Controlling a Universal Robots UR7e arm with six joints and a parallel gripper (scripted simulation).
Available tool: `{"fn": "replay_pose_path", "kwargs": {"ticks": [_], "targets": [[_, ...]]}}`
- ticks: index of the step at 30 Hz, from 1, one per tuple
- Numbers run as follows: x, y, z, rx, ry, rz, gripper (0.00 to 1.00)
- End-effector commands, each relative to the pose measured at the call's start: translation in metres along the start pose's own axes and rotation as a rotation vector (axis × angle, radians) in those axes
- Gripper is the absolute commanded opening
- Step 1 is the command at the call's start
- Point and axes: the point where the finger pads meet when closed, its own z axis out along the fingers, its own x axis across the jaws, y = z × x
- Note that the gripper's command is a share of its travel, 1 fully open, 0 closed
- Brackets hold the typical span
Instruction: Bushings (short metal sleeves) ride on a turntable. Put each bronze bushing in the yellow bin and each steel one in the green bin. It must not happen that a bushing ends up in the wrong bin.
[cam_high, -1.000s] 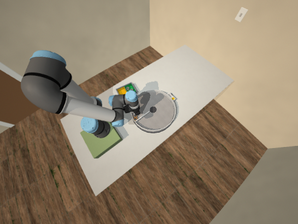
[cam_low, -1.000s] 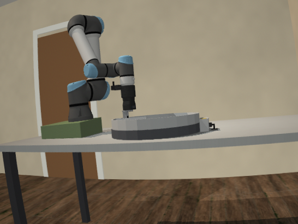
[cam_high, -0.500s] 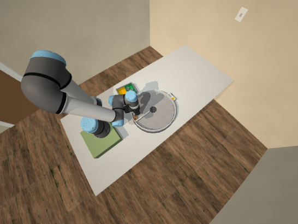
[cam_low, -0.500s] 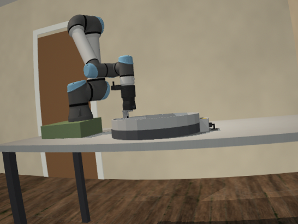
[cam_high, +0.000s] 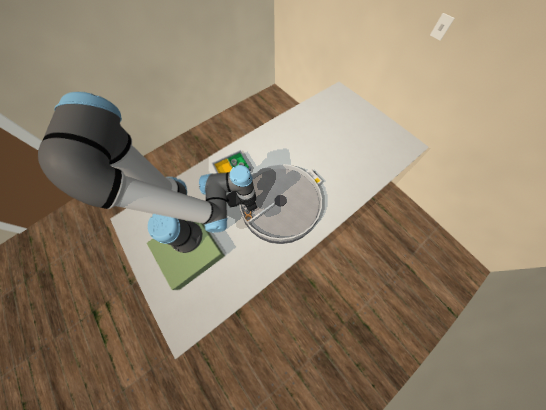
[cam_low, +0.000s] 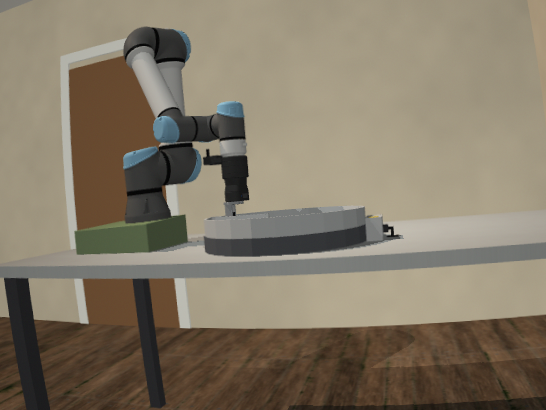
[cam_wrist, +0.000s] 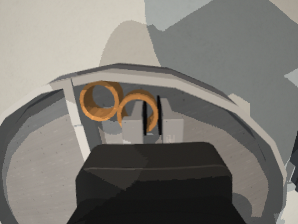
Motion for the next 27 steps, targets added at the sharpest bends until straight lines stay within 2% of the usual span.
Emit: {"fn": "replay_pose_path", "kwargs": {"ticks": [1,27], "targets": [[-0.0002,0.0003,-0.0003,-0.001,-0.001,0.000,0.00],[-0.0002,0.0003,-0.0063,0.000,-0.002,0.000,0.00]]}}
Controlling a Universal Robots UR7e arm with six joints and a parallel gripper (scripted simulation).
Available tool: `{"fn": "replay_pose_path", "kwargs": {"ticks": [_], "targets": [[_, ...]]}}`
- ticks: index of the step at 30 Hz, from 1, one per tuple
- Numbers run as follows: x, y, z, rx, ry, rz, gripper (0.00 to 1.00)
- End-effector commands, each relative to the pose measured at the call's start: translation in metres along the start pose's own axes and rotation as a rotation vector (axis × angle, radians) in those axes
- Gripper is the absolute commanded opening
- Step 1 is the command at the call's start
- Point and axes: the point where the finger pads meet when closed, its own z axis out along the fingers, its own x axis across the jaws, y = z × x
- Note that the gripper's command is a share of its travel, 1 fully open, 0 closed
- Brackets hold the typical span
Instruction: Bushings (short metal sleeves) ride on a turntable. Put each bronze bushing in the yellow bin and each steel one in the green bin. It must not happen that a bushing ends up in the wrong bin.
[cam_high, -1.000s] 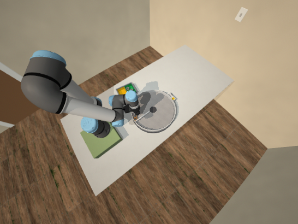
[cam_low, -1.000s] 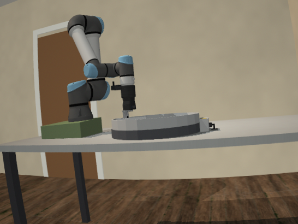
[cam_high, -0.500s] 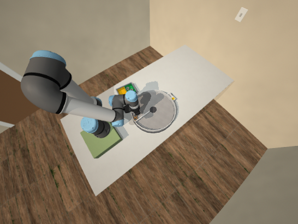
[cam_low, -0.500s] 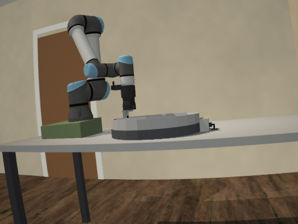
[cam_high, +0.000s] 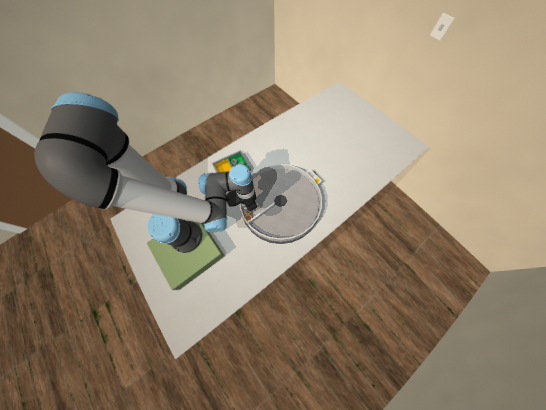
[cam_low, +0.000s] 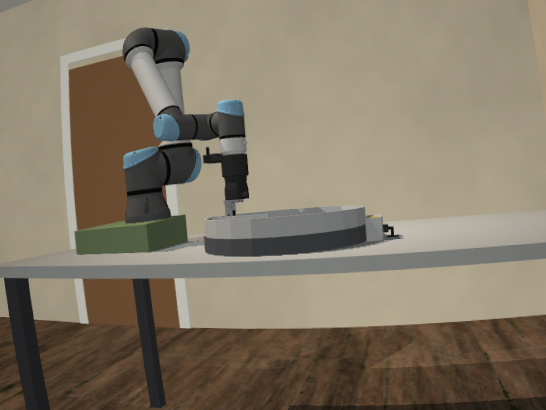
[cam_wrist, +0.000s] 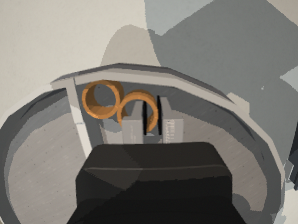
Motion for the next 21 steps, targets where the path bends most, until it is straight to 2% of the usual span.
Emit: {"fn": "replay_pose_path", "kwargs": {"ticks": [1,21], "targets": [[-0.0002,0.0003,-0.0010,-0.001,-0.001,0.000,0.00],[-0.0002,0.0004,-0.0070,-0.001,-0.001,0.000,0.00]]}}
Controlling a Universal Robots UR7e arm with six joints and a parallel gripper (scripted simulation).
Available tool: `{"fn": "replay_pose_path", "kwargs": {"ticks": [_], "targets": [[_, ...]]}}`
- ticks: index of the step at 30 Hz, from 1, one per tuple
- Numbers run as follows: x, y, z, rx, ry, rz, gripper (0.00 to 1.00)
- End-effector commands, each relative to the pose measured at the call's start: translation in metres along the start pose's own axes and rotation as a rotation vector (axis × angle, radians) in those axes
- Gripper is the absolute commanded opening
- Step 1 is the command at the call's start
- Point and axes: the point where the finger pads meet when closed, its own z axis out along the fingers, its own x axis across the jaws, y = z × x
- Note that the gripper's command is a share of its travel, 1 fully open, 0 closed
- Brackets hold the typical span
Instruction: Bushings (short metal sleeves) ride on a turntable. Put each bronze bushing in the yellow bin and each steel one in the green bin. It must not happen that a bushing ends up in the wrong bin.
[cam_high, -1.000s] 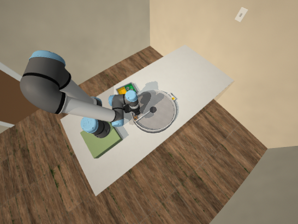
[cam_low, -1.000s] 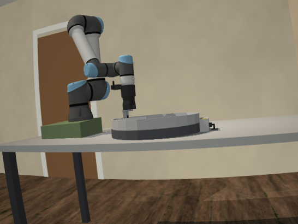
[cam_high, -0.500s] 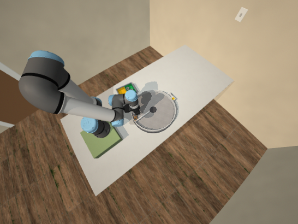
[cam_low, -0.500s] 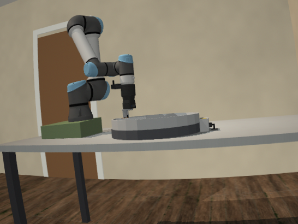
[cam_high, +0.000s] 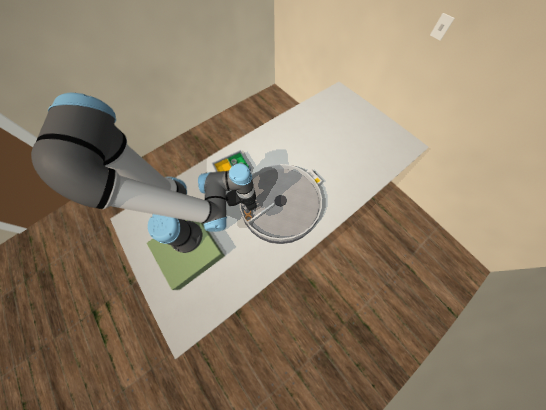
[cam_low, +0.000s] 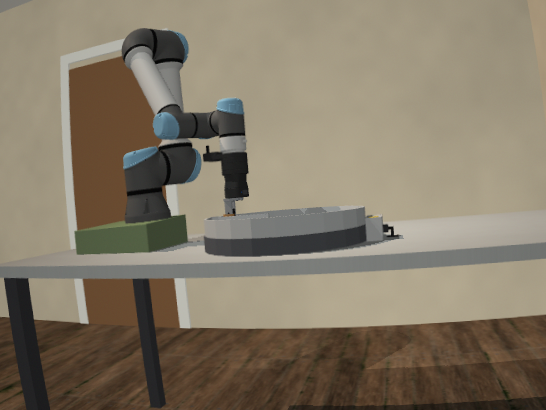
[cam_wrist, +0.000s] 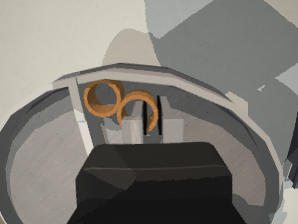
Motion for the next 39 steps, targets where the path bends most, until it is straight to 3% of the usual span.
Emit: {"fn": "replay_pose_path", "kwargs": {"ticks": [1,39], "targets": [[-0.0002,0.0004,-0.0023,-0.001,-0.001,0.000,0.00],[-0.0002,0.0004,-0.0118,-0.001,0.000,0.000,0.00]]}}
